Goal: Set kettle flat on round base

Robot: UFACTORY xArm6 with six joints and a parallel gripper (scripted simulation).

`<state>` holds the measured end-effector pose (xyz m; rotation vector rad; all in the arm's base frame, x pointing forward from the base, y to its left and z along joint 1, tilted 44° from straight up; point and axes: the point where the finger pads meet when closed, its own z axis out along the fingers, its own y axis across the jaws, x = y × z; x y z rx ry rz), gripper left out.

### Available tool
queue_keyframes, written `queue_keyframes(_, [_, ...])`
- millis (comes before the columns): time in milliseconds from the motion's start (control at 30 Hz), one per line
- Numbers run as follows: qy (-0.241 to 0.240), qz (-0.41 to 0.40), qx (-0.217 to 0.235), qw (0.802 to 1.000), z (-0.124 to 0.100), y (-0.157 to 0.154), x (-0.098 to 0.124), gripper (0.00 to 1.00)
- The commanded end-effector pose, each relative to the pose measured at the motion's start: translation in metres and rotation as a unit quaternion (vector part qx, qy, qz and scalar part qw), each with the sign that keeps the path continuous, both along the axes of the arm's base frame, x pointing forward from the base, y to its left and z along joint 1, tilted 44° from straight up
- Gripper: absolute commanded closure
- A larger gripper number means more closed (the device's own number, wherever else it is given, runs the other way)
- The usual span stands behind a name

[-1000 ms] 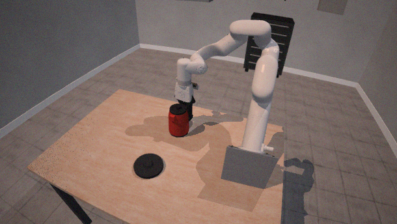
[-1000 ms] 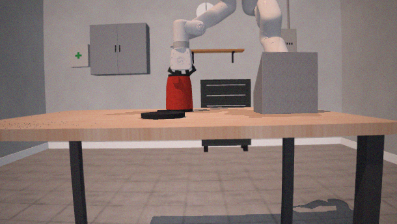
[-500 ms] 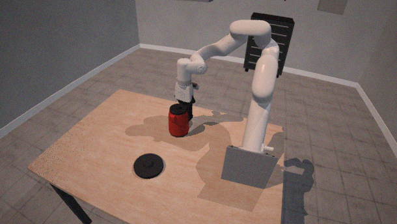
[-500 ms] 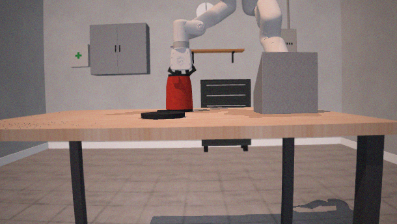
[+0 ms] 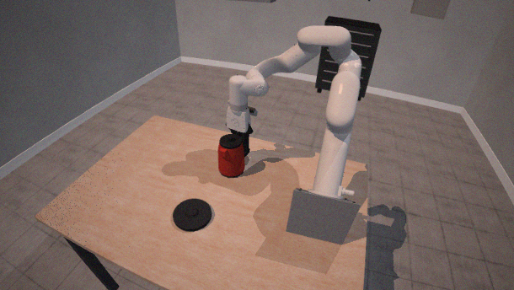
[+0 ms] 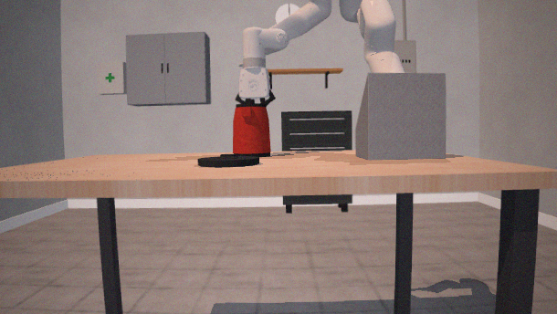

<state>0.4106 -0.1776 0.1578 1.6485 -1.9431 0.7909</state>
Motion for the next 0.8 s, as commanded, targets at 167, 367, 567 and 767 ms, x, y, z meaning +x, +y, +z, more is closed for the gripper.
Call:
queue_keyframes(167, [-0.001, 0.001, 0.0, 1.0, 0.0011, 0.0005, 0.001, 1.0])
queue_keyframes(367, [-0.001, 0.001, 0.0, 1.0, 0.0023, 0.0016, 0.001, 1.0])
queue_keyframes(567, [-0.001, 0.001, 0.0, 1.0, 0.0055, 0.0047, 0.001, 1.0])
queue_keyframes(767, [-0.001, 0.001, 0.0, 1.0, 0.0107, 0.0097, 0.0008, 1.0])
